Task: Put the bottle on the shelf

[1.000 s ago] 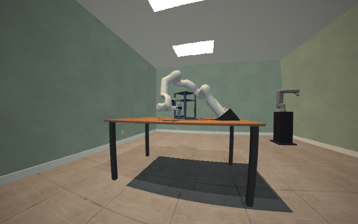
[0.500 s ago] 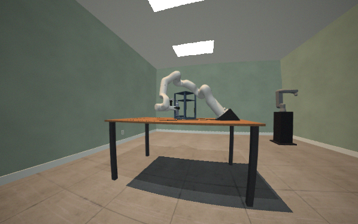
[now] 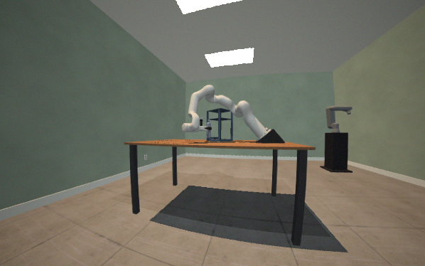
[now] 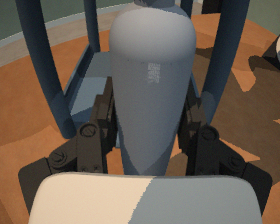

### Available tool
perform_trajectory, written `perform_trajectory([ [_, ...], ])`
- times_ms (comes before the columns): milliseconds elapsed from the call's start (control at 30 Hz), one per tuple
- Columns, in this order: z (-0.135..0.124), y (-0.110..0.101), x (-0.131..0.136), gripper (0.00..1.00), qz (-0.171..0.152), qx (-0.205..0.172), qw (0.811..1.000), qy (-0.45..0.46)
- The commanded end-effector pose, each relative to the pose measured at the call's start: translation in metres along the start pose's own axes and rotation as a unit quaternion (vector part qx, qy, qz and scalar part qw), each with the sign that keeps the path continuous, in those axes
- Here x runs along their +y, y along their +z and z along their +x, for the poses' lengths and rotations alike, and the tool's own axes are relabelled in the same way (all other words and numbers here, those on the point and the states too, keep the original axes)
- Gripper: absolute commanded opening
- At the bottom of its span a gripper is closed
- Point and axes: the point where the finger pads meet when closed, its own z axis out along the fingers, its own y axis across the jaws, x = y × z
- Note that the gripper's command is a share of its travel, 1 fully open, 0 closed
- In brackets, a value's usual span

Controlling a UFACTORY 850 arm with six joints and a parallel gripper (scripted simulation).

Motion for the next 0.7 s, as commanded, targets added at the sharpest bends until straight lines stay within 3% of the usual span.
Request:
perform_trajectory([
  [0,0.0,0.0,-0.006,0.0,0.0,0.0,1.0,0.0],
  [667,0.0,0.0,-0.019,0.0,0.0,0.0,1.0,0.0],
])
